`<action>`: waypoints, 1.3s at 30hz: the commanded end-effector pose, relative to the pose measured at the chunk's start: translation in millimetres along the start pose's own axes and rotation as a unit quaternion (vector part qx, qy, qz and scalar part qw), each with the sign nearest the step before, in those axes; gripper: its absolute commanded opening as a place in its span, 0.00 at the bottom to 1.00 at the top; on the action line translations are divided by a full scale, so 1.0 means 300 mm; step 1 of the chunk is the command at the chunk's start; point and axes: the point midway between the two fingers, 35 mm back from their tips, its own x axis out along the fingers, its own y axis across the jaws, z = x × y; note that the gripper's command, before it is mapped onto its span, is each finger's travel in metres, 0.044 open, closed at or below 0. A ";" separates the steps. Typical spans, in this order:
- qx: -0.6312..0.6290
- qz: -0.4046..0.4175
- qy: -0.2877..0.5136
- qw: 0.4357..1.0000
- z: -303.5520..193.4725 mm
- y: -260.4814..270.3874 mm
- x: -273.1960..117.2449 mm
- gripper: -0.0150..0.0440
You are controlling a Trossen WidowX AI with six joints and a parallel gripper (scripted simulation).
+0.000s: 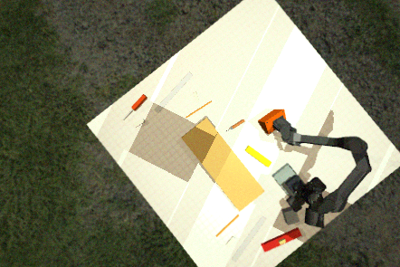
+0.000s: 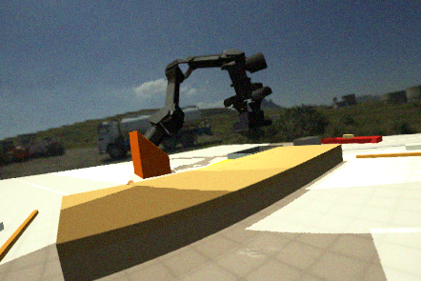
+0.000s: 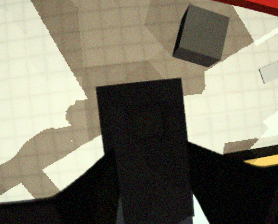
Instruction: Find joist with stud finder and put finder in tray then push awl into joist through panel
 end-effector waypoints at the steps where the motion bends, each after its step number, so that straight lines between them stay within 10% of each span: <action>1: -0.003 -0.002 0.000 1.000 -0.003 0.000 0.013 0.25; 39: -0.004 0.001 0.005 1.000 -0.056 -0.007 0.177 0.25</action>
